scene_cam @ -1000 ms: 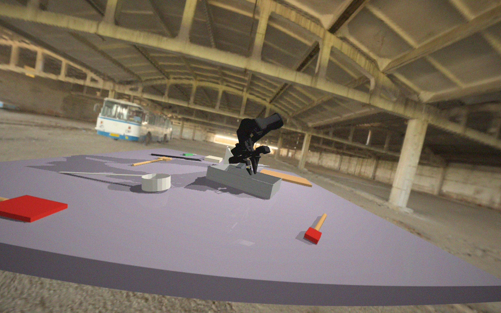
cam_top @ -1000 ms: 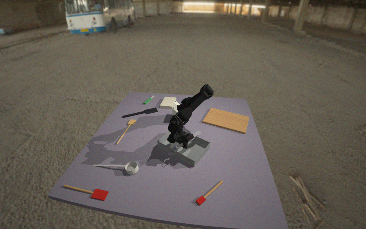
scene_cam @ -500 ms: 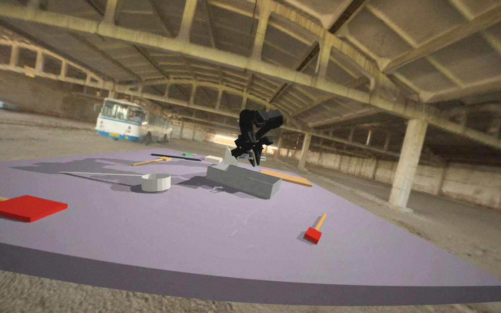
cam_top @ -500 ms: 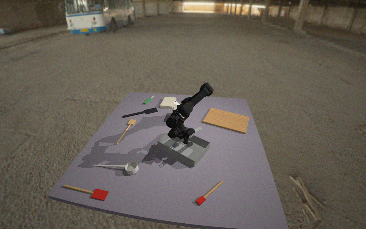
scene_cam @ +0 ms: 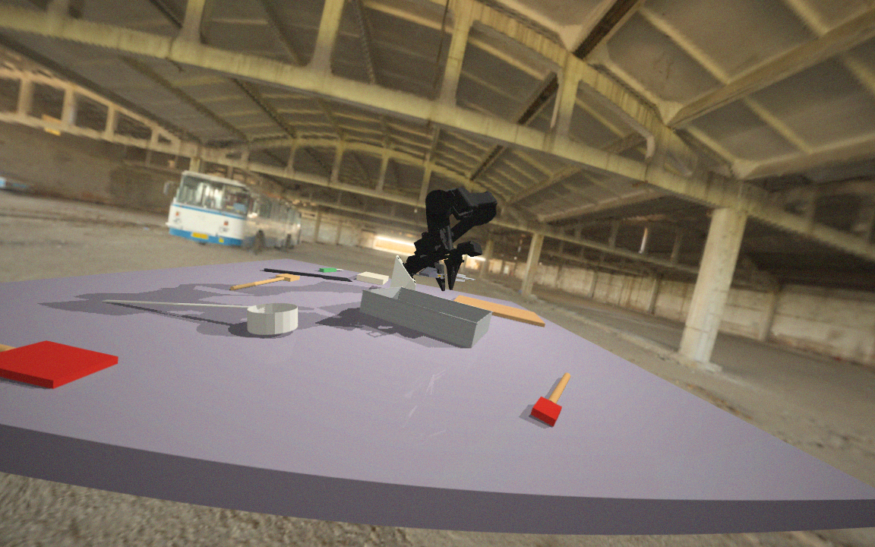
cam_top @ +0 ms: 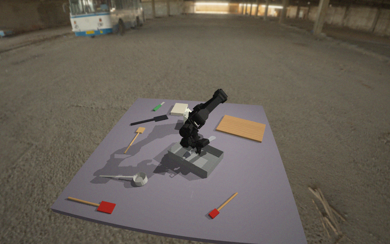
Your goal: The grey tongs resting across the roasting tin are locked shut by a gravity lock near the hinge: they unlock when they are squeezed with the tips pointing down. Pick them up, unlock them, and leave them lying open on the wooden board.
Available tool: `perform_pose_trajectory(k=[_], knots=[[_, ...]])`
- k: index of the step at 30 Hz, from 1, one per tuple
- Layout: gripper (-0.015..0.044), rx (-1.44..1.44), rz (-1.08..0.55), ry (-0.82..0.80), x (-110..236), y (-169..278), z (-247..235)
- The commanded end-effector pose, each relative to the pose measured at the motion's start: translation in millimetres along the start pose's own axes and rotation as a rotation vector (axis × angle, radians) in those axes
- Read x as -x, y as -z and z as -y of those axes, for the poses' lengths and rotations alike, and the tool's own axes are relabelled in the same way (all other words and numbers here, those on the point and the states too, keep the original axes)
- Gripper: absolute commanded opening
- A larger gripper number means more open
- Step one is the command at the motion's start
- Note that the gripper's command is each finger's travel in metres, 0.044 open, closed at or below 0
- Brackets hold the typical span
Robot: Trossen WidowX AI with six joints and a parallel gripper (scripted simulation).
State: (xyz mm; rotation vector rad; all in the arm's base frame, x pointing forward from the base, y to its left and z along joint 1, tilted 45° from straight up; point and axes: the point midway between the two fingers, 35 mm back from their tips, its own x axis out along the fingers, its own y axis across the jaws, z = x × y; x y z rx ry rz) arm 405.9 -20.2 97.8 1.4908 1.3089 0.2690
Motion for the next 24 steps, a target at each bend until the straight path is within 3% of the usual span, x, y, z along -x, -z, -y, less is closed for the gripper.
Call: perform_pose_trajectory(k=[1,15,24], knots=[[-0.0150,-0.003,0.006,0.092,-1.1,-3.4,3.9],[-0.0150,0.012,-0.015,0.370,3.8,3.0,9.9],[-0.0150,0.013,-0.017,0.384,4.4,3.6,10.2]])
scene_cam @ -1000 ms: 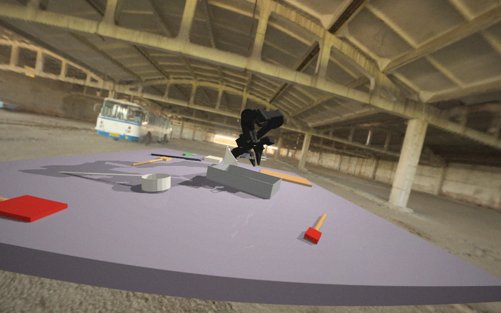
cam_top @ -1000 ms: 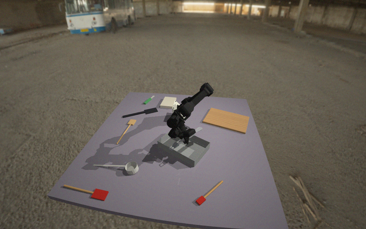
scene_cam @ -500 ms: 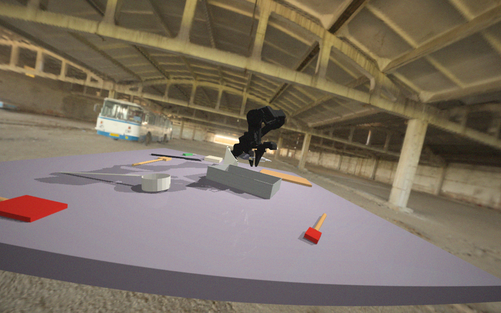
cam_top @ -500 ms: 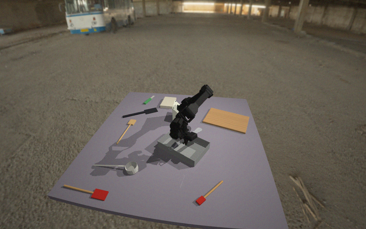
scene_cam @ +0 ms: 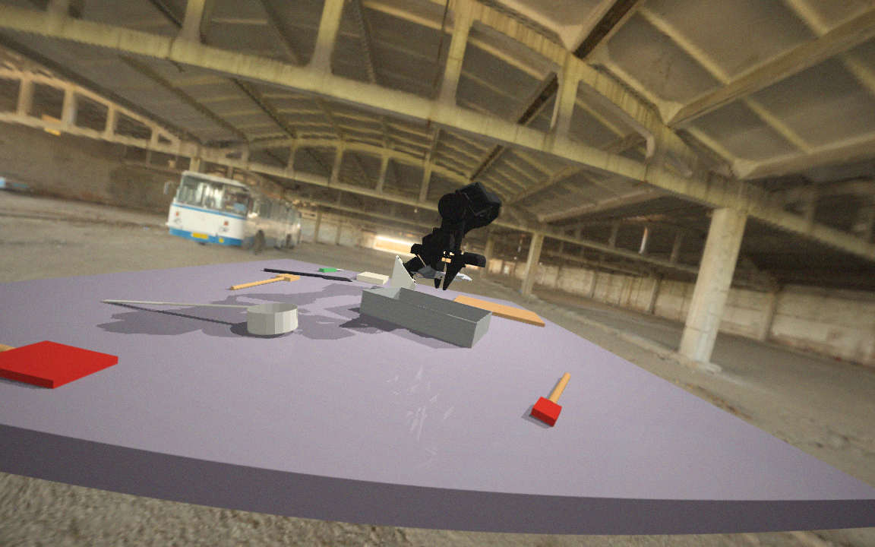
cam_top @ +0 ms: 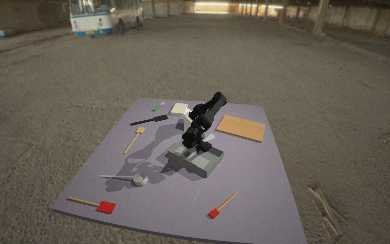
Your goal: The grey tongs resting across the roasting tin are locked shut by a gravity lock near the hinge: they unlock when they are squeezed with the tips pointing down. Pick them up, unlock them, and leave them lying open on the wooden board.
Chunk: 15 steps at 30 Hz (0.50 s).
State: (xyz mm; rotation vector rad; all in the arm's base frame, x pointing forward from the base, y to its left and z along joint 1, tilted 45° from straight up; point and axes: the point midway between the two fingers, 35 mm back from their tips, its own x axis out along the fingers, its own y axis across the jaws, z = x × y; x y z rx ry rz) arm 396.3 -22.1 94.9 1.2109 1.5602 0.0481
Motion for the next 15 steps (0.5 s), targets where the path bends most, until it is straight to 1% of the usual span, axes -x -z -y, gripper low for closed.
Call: perform_pose_trajectory(k=[1,6,15], knots=[[-0.0150,0.002,-0.002,0.015,0,-1,2],[-0.0150,0.040,0.000,0.007,2,9,-8],[-0.0150,0.258,0.003,0.019,14,62,-49]])
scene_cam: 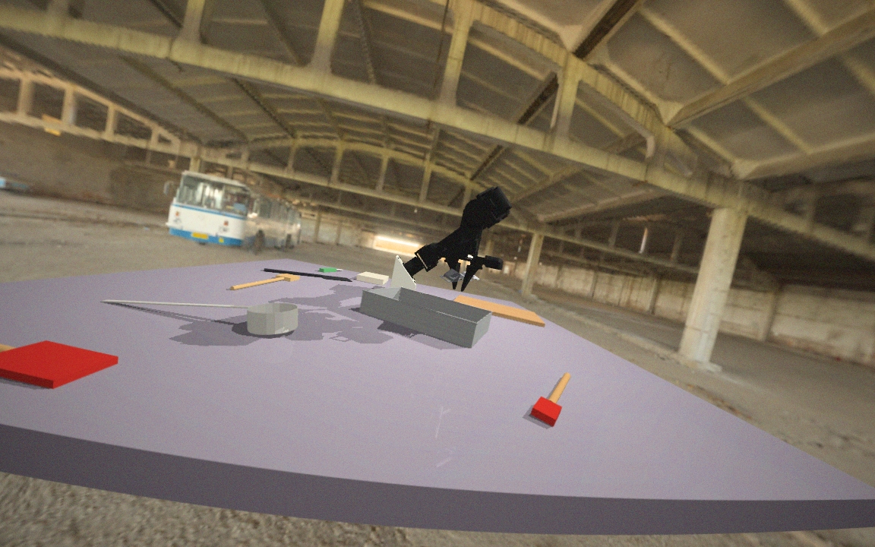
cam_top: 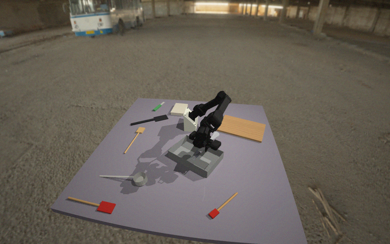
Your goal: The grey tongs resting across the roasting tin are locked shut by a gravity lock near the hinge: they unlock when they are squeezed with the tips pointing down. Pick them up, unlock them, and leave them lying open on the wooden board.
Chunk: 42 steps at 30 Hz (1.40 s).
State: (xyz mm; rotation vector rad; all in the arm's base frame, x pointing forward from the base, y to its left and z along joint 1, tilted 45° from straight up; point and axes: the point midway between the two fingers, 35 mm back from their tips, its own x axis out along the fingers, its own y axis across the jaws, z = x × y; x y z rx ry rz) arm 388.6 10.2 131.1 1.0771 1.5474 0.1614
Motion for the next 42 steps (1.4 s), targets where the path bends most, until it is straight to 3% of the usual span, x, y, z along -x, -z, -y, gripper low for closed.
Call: perform_pose_trajectory(k=[1,27,42], knots=[[-0.0150,0.128,0.017,0.003,12,27,-26],[-0.0150,0.773,0.006,-0.006,52,206,-106],[-0.0150,0.850,-0.015,0.034,43,231,-109]])
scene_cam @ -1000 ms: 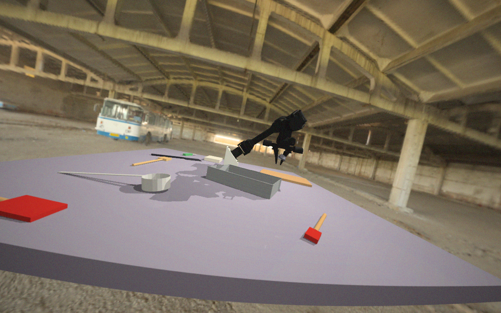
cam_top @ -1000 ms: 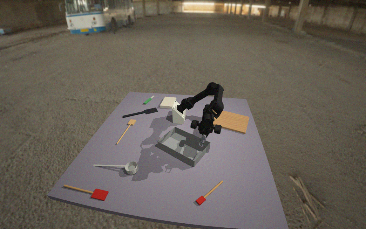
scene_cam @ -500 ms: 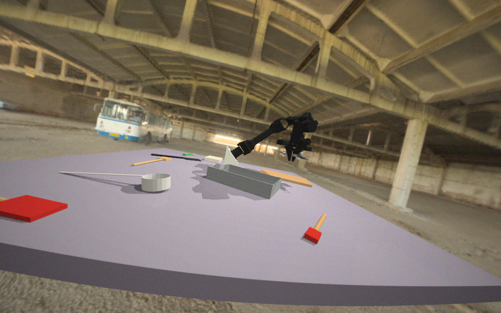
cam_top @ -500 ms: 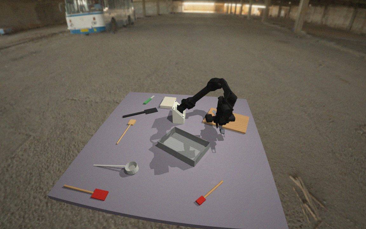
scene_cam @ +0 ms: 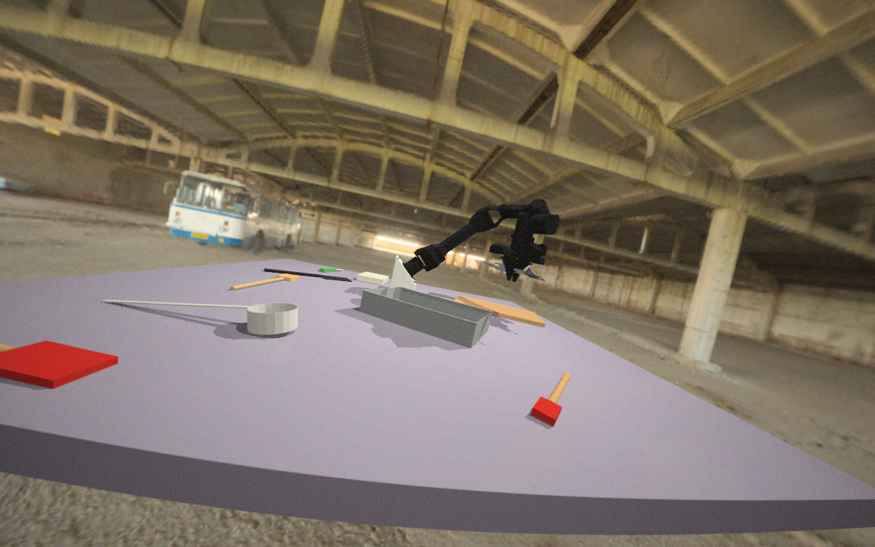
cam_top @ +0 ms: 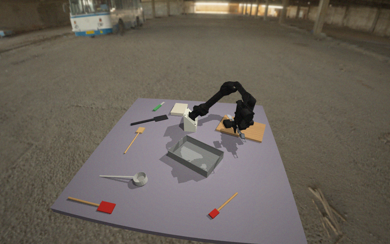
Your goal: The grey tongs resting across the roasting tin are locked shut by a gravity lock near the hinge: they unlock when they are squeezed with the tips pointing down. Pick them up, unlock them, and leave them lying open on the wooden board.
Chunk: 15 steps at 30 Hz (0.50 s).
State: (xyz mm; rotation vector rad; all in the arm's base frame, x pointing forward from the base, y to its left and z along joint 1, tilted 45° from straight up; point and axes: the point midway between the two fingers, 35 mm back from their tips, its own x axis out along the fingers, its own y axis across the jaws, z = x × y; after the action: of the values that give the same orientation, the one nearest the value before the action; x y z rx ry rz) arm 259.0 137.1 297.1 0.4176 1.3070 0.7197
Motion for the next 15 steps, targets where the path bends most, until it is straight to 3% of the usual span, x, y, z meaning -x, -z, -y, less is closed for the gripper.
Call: perform_pose_trajectory(k=[1,15], knots=[[-0.0150,0.051,-0.012,0.025,-3,11,-14],[-0.0150,0.215,-0.067,0.086,-21,45,-53]])
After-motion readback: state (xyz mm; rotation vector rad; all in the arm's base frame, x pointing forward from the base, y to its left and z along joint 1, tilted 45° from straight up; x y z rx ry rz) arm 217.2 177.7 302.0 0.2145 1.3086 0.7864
